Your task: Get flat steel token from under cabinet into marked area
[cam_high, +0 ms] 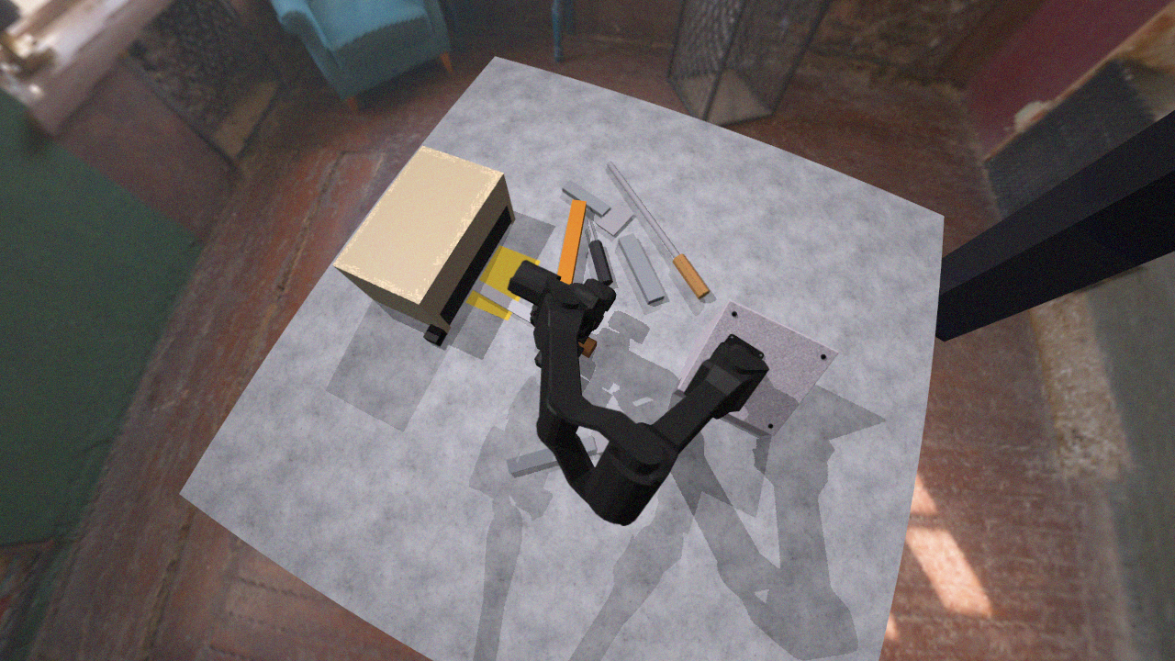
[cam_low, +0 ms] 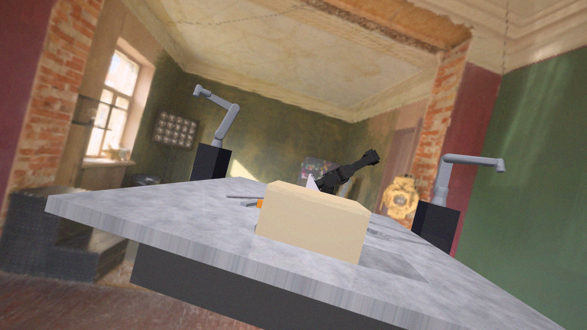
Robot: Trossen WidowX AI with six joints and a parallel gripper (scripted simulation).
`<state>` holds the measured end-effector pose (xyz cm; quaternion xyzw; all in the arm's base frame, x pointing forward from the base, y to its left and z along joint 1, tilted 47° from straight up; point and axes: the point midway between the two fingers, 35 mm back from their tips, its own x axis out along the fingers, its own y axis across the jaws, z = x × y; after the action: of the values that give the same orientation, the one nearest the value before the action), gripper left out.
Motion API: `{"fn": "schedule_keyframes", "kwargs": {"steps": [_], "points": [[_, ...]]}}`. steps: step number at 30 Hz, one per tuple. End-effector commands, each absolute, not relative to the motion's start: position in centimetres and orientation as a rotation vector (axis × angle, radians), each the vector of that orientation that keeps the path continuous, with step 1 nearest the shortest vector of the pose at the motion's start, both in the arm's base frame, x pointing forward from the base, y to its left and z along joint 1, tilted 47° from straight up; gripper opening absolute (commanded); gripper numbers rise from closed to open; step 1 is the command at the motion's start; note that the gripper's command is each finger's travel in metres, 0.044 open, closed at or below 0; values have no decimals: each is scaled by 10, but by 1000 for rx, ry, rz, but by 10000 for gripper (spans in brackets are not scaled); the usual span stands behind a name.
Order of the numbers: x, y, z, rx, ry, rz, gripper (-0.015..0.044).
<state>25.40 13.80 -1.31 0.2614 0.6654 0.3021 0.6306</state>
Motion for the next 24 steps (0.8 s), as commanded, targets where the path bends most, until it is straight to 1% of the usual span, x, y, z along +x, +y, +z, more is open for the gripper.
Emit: {"fn": "schedule_keyframes", "kwargs": {"steps": [1, 24], "points": [[245, 138, -14, 603, 1534, 687, 0], [219, 137, -12, 604, 1535, 686, 0]]}}
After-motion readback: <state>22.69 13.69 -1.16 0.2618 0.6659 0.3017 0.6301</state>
